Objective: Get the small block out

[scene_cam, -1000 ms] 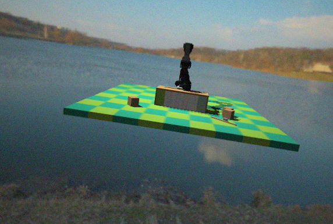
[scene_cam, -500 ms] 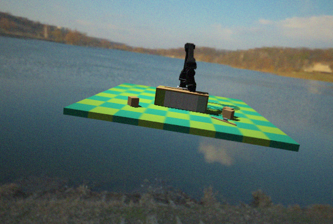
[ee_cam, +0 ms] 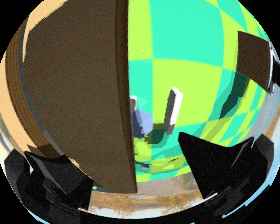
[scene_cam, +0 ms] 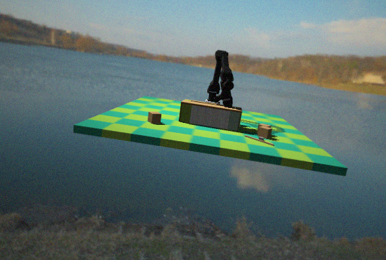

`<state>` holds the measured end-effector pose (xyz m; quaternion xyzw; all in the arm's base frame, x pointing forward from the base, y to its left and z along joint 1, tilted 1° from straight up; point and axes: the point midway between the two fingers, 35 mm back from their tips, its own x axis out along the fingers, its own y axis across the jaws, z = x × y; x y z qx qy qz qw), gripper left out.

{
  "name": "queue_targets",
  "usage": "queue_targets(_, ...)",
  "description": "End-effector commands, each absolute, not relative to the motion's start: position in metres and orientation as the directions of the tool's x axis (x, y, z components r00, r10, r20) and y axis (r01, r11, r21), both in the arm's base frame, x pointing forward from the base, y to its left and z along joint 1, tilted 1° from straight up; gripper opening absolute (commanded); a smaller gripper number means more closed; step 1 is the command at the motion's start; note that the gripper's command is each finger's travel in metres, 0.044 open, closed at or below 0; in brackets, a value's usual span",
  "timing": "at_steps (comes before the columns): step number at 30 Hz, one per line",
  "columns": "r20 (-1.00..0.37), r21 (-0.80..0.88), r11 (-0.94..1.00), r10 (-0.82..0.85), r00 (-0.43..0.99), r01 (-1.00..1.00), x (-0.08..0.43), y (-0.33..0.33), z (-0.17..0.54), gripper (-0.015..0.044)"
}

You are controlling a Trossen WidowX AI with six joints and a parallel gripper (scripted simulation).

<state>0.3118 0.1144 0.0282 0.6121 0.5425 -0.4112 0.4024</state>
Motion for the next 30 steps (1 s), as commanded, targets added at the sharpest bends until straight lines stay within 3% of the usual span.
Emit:
queue_targets(1, -0.939, 0.058, -0.093, 0.332, 0.085, 0.994, 0.315, 0.117, 0.030, 0.0400)
queue_targets(9, -0.940, 0.048, -0.088, 0.333, 0.074, 0.995, 0.309, 0.115, 0.091, 0.0400)
queue_targets(16, -0.940, 0.054, -0.093, 0.332, 0.082, 0.994, 0.310, 0.115, 0.091, 0.0400)
queue_targets(17, -0.940, 0.061, -0.076, 0.330, 0.083, 0.995, 0.309, 0.115, 0.091, 0.0374)
queue_targets(21, -0.949, 0.183, 0.265, 0.298, 0.100, 0.947, 0.306, 0.121, 0.091, 0.0285)
queue_targets(26, -0.959, 0.276, 0.713, 0.252, 0.132, 0.645, 0.302, 0.131, 0.091, 0.0285)
queue_targets(30, -0.964, 0.249, 0.931, 0.213, 0.157, 0.268, 0.297, 0.137, 0.092, 0.0285)
